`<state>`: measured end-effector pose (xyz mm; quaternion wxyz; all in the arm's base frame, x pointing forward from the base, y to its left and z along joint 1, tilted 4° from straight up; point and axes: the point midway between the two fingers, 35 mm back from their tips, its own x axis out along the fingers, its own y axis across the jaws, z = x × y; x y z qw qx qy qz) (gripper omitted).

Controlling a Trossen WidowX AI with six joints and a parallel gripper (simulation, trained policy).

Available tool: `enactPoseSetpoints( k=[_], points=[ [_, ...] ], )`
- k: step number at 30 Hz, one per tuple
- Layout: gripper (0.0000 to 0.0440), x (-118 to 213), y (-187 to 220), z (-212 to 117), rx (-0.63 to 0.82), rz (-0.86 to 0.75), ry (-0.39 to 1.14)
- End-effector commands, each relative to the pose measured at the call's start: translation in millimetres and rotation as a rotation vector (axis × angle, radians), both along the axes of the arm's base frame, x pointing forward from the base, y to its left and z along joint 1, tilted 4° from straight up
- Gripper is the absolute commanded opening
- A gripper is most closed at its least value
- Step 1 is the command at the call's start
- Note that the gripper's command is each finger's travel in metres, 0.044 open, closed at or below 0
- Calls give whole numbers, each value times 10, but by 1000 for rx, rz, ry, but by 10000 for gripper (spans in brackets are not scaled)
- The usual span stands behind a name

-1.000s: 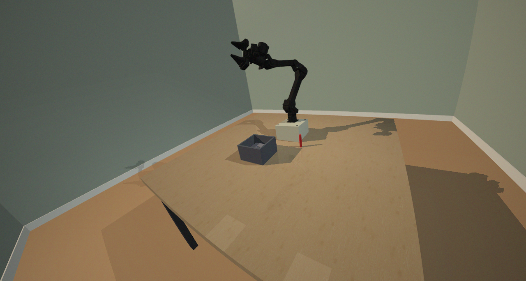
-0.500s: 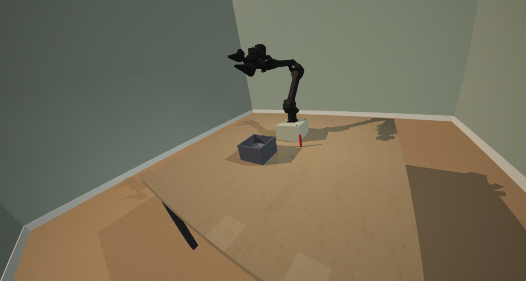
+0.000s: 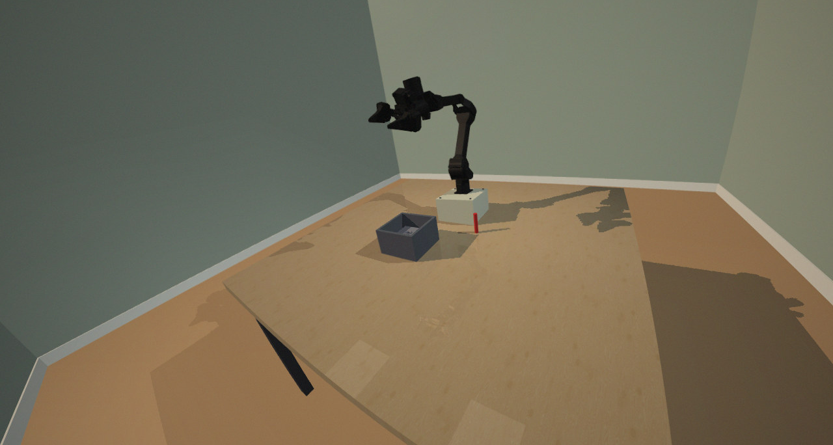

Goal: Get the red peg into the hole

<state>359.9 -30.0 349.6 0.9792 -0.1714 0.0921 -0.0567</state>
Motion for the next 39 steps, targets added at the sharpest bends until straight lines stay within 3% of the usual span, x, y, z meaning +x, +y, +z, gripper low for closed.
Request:
enactPoseSetpoints(
  k=[1,19,30,39],
  points=[
    [440,13,126,-278,95,-4,89],
    [440,-338,760,-1384,496,-140,507],
    [440,-844,1048,-1980,649,-353,766],
    [440,-1347,1202,-2352,693,-584,939]
  ],
)
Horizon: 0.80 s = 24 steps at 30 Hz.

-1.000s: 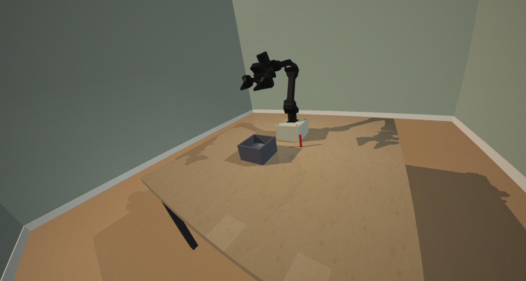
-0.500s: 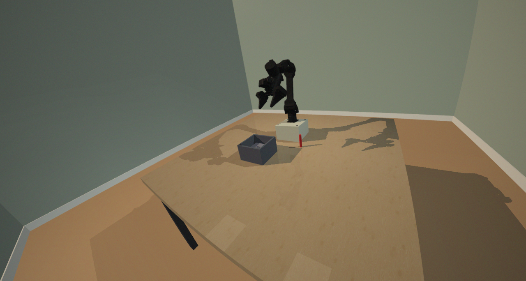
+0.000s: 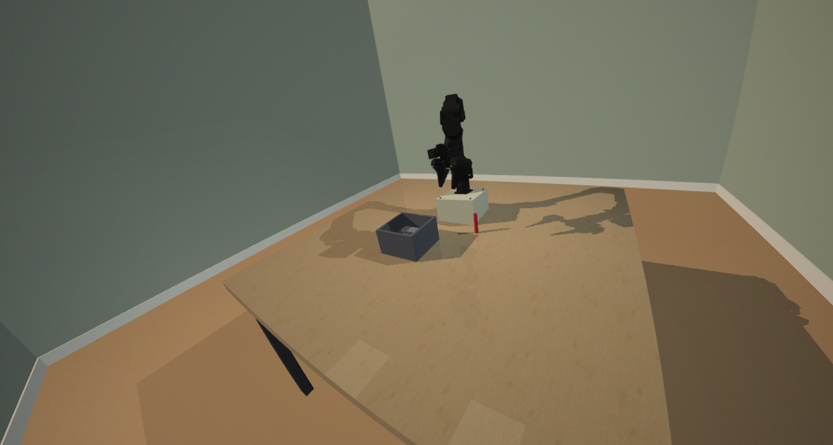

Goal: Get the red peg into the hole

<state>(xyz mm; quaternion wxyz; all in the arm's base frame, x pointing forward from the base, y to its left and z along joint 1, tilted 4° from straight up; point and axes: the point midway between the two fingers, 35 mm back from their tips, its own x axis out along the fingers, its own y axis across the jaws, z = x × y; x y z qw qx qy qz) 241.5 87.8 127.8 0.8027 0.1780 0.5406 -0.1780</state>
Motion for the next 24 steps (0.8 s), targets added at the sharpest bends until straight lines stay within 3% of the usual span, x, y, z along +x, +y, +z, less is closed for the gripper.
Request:
enactPoseSetpoints(
  k=[1,11,24],
  points=[
    [440,-214,35,-169,-13,-64,100],
    [436,-567,99,-470,-61,-220,274],
    [416,-694,151,-928,-95,-372,362]
  ],
)
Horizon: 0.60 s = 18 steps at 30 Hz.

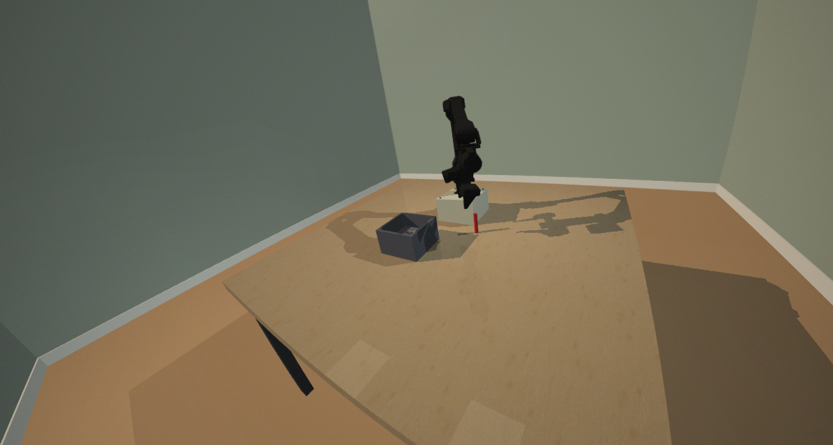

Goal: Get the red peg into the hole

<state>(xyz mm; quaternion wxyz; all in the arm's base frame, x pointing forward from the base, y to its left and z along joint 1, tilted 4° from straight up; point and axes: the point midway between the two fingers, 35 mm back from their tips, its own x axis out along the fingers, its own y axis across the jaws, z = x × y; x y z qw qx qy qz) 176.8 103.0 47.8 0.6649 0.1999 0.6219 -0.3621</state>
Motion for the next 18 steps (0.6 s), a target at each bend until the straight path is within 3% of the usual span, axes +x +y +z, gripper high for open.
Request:
enactPoseSetpoints(
  k=[1,18],
  points=[
    [415,-49,6,-168,-9,-37,22],
    [405,-76,143,-831,61,-104,-41]
  ],
)
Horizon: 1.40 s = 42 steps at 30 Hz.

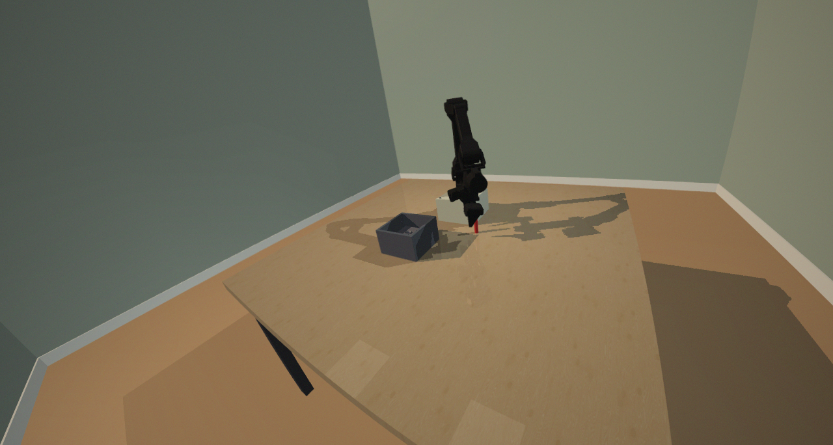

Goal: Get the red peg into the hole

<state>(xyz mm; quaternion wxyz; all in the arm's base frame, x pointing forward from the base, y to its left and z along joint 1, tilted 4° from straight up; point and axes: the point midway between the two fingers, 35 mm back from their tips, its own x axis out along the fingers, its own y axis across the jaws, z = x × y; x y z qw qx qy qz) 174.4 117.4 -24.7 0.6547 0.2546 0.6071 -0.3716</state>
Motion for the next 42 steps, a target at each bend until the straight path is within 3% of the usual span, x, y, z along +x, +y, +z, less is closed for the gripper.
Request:
enactPoseSetpoints(
  k=[1,4,11,21,42],
  points=[
    [404,-61,5,-132,11,-12,0],
    [370,-86,34,-173,20,-5,-2],
    [239,-150,61,-246,21,19,11],
    [0,-189,63,-270,58,-2,83],
    [0,222,-8,302,11,127,-83]
  ],
)
